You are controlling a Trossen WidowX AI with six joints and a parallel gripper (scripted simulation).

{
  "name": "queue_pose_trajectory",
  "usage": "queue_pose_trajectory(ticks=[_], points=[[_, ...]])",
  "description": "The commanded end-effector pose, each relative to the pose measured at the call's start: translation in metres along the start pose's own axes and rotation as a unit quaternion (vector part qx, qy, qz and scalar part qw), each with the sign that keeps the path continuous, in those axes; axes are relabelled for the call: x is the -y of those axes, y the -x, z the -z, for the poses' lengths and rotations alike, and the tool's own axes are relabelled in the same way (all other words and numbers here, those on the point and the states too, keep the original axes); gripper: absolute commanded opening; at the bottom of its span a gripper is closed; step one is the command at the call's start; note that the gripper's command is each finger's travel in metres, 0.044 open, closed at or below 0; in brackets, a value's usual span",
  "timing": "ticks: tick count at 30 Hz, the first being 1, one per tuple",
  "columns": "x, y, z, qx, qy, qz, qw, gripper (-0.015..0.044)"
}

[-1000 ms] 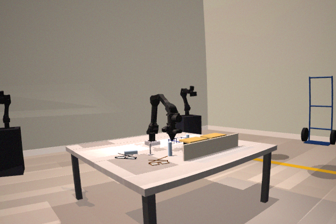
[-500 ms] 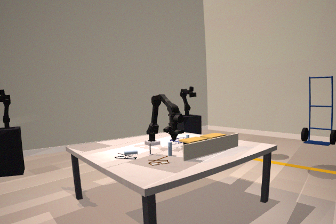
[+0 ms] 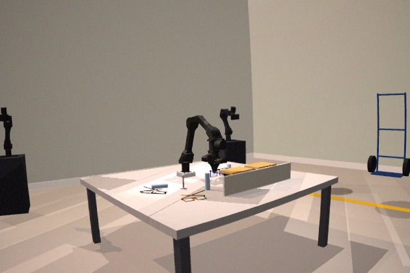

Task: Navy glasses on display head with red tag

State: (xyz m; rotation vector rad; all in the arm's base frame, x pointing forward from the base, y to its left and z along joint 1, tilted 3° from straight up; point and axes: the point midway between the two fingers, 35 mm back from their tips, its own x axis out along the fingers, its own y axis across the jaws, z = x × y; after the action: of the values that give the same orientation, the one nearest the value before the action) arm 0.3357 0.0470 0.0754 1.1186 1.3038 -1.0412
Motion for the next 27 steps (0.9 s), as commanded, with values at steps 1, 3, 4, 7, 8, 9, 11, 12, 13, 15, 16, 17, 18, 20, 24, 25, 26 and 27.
queue_pose_trajectory(ticks=[1, 3, 4, 7, 8, 9, 11, 12, 13, 15, 16, 17, 18, 20, 24, 25, 26, 27], points=[[-0.008, 0.000, -0.001, 0.003, -0.002, -0.001, 1.000, 0.0000], [-0.011, 0.000, -0.001, 0.003, -0.002, -0.001, 1.000, 0.0000], [-0.012, 0.000, -0.001, 0.003, -0.002, -0.001, 1.000, 0.0000], [-0.017, 0.000, -0.001, 0.003, -0.002, -0.001, 1.000, 0.0000], [-0.018, 0.000, -0.001, 0.003, -0.002, -0.001, 1.000, 0.0000], [-0.020, 0.000, -0.001, 0.003, -0.002, -0.001, 1.000, 0.0000], [-0.023, 0.000, -0.001, 0.003, -0.002, -0.001, 1.000, 0.0000], [-0.024, 0.000, -0.001, 0.003, -0.002, -0.001, 1.000, 0.0000], [-0.026, 0.000, -0.001, 0.003, -0.002, -0.001, 1.000, 0.0000], [-0.029, 0.000, -0.001, 0.002, -0.002, -0.001, 1.000, 0.0000], [-0.030, 0.001, -0.001, 0.001, -0.002, -0.002, 1.000, 0.0000], [-0.032, 0.001, -0.001, 0.001, -0.002, -0.002, 1.000, 0.0000], [-0.033, 0.001, -0.001, 0.000, -0.002, -0.002, 1.000, 0.0000], [-0.036, 0.001, -0.001, -0.001, -0.002, -0.002, 1.000, 0.0000], [-0.043, 0.001, -0.001, -0.004, -0.002, -0.002, 1.000, 0.0000], [-0.044, 0.001, -0.001, -0.004, -0.002, -0.002, 1.000, 0.0000], [-0.046, 0.001, -0.001, -0.005, -0.002, -0.002, 1.000, 0.0000], [-0.047, 0.001, -0.001, -0.005, -0.002, -0.002, 1.000, 0.0000]])
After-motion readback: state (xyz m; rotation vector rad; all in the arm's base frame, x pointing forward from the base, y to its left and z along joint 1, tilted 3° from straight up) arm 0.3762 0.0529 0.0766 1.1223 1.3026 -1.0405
